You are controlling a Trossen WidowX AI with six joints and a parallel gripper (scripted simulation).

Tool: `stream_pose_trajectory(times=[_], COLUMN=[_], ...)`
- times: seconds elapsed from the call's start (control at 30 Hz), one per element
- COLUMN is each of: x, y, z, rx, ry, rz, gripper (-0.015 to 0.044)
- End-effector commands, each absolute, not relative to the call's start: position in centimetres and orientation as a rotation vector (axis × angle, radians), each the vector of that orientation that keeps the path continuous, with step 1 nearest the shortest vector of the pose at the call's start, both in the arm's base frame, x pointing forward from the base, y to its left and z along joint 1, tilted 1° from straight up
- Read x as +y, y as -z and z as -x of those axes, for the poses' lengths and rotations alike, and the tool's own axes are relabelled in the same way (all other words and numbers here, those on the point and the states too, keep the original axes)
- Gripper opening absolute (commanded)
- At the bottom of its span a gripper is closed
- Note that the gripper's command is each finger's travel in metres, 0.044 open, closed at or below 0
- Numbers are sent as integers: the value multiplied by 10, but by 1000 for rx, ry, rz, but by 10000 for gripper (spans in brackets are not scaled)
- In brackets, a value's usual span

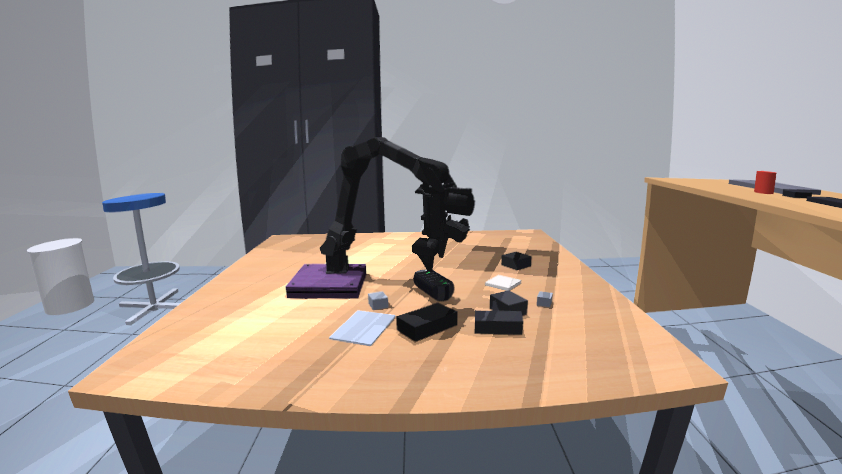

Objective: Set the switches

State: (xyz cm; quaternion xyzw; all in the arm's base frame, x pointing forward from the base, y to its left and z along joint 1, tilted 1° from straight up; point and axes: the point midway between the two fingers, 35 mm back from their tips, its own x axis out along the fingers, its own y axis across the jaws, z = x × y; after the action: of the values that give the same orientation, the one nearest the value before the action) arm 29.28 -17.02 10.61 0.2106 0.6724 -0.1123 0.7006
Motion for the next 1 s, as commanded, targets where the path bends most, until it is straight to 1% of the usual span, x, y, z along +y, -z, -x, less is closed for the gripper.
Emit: stream_pose_trajectory(times=[0.0, 0.67, 0.97], x=[-186, -187, -188], y=[-103, -102, -89], z=[-311, -312, -313], rx=[1474, 1467, 1467], ry=[820, 854, 854], rz=[-994, -1022, -1022], gripper=[440, 440, 440])
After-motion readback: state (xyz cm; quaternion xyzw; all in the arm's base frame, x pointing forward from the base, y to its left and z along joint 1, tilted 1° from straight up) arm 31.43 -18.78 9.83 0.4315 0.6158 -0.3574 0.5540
